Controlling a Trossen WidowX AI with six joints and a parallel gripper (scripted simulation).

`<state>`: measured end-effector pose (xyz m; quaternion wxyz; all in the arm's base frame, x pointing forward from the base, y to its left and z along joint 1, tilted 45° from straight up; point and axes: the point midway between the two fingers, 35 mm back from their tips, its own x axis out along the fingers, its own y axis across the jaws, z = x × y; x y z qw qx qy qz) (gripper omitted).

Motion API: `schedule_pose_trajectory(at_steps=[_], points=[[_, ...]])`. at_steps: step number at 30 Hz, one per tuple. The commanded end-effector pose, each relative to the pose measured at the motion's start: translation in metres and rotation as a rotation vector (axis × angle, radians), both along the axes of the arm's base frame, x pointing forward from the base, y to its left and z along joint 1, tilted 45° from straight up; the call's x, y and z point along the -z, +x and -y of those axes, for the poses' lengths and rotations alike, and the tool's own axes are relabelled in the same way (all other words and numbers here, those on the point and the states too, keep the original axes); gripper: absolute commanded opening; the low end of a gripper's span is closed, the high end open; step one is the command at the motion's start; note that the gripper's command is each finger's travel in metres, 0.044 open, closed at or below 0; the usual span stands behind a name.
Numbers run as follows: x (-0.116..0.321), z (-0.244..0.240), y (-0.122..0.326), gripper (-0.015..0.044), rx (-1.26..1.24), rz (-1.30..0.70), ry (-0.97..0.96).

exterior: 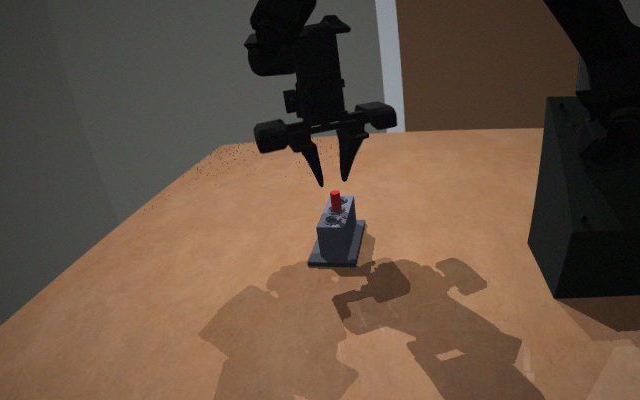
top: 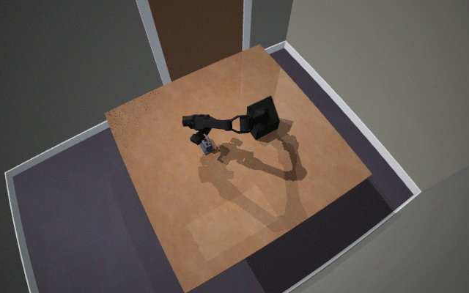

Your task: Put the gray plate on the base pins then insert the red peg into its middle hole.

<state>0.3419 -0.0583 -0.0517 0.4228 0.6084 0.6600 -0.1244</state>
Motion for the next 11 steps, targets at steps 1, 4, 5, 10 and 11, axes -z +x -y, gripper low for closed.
schedule_pose_trajectory(at_steps=[1, 4, 5, 10, 11], points=[[-0.0027, 0.0026, -0.0004, 0.0150, -0.001, 0.001, -0.005], [-0.0045, 0.0032, -0.0005, 0.0150, -0.001, 0.001, -0.006], [-0.0051, 0.0034, -0.0005, 0.0150, -0.001, 0.001, -0.006], [-0.0081, 0.0044, -0.0006, 0.0150, -0.001, 0.001, -0.006], [-0.0087, 0.0046, -0.0006, 0.0150, -0.001, 0.001, -0.006]])
